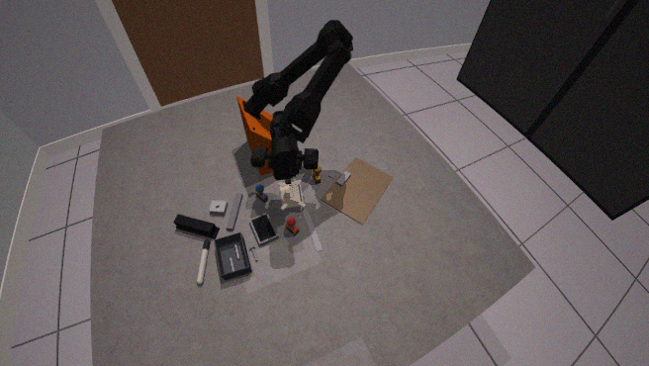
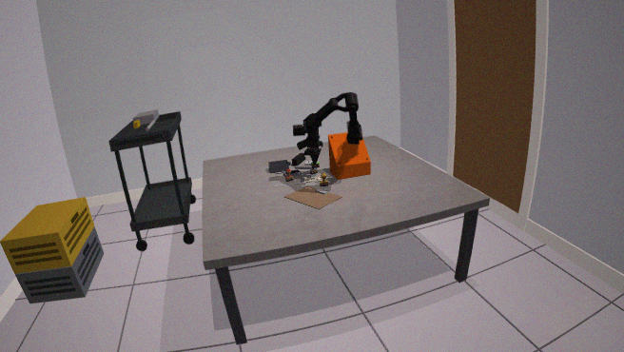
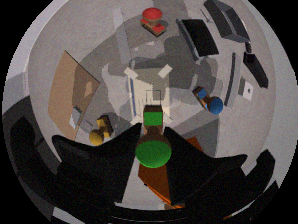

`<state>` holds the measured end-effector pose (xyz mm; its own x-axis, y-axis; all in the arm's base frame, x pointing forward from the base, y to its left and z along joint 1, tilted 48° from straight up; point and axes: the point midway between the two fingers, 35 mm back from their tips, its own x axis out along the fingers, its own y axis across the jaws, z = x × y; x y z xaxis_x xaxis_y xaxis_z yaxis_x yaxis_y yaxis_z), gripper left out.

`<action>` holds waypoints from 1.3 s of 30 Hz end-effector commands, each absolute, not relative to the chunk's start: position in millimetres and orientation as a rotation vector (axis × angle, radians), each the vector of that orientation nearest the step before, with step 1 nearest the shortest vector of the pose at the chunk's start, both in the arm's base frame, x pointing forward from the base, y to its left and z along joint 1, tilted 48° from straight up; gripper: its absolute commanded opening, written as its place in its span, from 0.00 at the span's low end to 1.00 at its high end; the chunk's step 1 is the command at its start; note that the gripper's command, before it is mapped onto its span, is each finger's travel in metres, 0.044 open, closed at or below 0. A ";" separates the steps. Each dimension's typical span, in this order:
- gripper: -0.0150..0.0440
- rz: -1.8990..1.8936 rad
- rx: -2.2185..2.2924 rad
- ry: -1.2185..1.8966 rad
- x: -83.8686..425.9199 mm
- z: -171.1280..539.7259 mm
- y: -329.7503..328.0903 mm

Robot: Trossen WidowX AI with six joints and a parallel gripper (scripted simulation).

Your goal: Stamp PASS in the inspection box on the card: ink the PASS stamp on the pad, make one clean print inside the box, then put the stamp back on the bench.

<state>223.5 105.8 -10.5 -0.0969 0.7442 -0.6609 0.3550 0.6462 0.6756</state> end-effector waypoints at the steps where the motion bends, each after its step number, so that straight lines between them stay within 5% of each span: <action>1: 0.25 0.420 0.894 1.691 234.5 -5.7 107.4; 26: 0.25 0.430 0.892 1.685 323.9 44.8 165.8; 39: 0.25 0.430 0.891 1.684 327.8 39.7 179.2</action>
